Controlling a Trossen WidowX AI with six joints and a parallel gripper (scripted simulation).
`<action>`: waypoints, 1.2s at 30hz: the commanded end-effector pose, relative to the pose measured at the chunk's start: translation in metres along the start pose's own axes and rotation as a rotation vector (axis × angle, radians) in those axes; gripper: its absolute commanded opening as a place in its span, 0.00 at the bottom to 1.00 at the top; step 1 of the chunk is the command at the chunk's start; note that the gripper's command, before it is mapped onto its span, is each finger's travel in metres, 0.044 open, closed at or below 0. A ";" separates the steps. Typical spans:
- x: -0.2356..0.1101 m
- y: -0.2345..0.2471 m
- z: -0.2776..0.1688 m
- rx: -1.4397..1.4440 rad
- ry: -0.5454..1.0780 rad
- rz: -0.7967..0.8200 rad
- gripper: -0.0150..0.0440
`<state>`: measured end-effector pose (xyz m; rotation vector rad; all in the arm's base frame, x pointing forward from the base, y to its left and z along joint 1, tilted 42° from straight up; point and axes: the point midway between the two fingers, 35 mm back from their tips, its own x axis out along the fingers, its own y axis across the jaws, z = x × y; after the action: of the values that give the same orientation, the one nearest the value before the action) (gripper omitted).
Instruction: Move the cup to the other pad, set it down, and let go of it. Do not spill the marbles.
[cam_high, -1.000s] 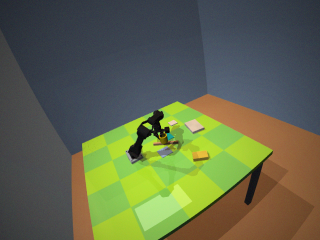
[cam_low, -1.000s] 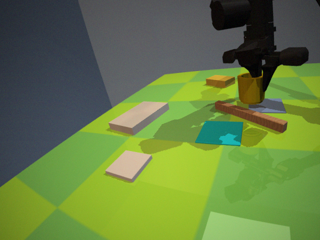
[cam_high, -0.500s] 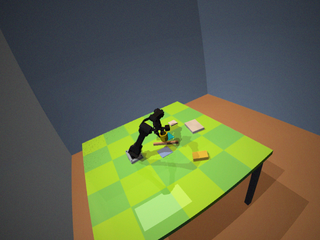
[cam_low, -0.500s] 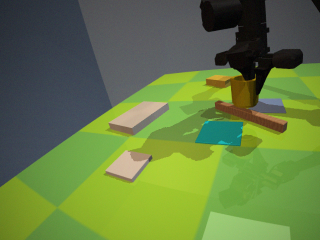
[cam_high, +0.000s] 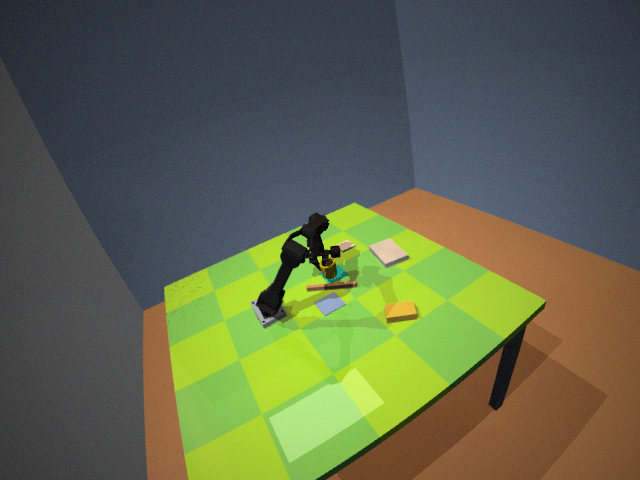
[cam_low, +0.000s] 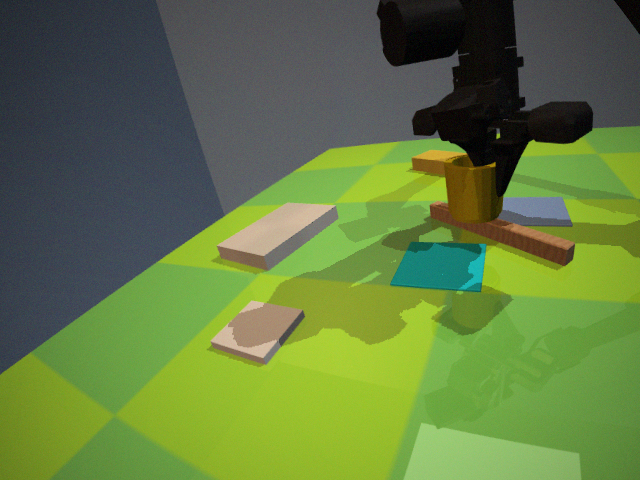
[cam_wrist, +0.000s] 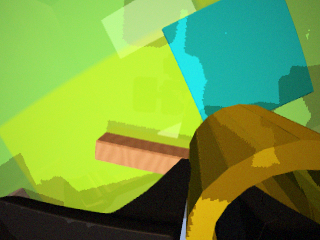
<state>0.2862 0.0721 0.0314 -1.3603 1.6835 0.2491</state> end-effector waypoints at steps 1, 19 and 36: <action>-0.003 -0.002 0.009 0.006 -0.011 0.000 0.25; -0.007 -0.005 0.040 0.007 -0.012 0.000 0.25; -0.006 -0.007 0.059 0.008 -0.013 0.000 0.25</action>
<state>0.3203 0.1101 0.0071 -1.3600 1.6798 0.2501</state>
